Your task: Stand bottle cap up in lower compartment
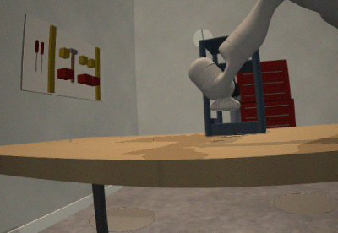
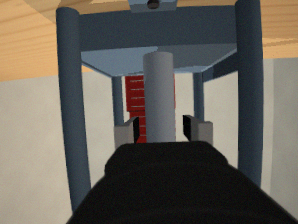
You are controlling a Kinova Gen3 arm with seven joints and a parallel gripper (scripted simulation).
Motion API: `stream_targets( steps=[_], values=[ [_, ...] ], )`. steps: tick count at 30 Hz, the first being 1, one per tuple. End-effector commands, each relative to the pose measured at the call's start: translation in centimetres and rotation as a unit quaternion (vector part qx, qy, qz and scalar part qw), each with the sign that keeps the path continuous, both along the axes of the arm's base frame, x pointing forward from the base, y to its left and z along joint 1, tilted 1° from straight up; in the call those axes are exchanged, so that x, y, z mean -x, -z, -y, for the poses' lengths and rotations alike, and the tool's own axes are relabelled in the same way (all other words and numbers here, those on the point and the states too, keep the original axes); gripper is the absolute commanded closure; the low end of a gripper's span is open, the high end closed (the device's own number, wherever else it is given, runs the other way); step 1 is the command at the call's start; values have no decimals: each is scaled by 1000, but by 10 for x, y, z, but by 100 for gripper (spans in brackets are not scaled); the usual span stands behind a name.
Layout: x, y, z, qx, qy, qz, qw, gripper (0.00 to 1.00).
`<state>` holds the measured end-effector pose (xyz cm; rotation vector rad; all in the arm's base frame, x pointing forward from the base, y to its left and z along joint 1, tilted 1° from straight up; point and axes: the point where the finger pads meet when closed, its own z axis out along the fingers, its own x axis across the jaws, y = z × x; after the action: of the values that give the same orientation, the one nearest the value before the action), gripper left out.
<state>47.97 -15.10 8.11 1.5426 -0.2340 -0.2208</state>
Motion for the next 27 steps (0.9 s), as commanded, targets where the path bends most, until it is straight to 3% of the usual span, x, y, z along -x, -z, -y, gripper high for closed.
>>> stream_targets(
  steps=[1, 12, 27],
  values=[
    [0, -1, 0, 0, 0, 1, 1000, 0],
    [-2, -1, -6, 0, 0, 1, 1000, 0],
    [-12, 0, -38, 0, 0, 1, 1000, 0]
  ],
)
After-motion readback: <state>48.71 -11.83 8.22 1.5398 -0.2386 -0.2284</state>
